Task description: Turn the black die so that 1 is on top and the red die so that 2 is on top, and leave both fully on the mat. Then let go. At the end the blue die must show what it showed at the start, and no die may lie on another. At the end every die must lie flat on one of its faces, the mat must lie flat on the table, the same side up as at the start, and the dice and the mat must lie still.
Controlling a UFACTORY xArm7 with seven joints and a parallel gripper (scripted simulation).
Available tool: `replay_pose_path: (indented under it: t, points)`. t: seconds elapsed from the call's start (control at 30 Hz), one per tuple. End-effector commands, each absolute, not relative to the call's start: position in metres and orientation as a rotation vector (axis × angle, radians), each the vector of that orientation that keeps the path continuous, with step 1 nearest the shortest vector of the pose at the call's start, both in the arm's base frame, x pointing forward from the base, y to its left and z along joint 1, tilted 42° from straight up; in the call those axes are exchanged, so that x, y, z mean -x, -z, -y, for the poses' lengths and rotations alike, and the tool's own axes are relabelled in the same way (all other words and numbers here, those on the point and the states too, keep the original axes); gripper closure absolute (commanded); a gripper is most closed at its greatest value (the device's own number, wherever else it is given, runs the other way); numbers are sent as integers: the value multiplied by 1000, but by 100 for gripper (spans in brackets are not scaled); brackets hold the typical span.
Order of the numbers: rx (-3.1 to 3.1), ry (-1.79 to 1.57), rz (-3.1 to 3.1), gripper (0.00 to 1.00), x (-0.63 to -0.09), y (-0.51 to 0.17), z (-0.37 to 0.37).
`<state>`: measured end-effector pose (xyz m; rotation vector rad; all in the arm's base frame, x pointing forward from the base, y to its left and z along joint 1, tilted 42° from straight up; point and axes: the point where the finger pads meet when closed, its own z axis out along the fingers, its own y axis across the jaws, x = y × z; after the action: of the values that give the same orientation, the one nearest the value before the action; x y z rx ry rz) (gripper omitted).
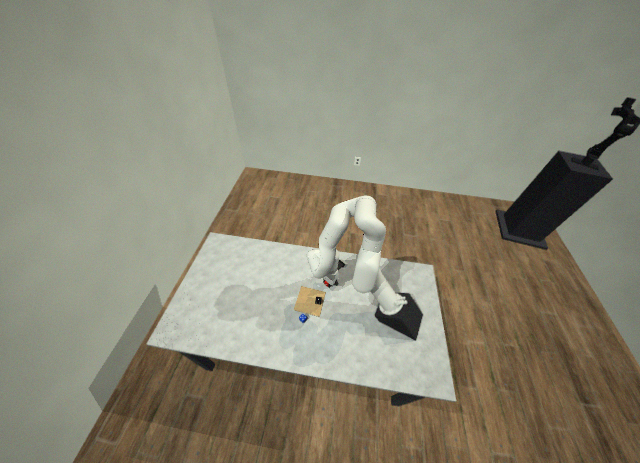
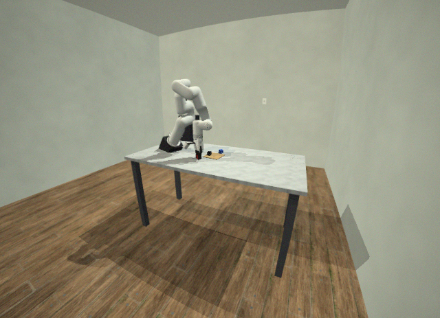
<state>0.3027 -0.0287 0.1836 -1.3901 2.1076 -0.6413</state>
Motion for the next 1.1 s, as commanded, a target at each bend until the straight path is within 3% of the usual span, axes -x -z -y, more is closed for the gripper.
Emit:
replay_pose_path:
  t: [0.0, 0.47, 1.07]
  points:
    - [1389, 642, -2106, 73, -303, -184, 29]
    - [1389, 642, -2106, 73, -299, -189, 28]
    - [1389, 642, -2106, 73, -238, -258, 19]
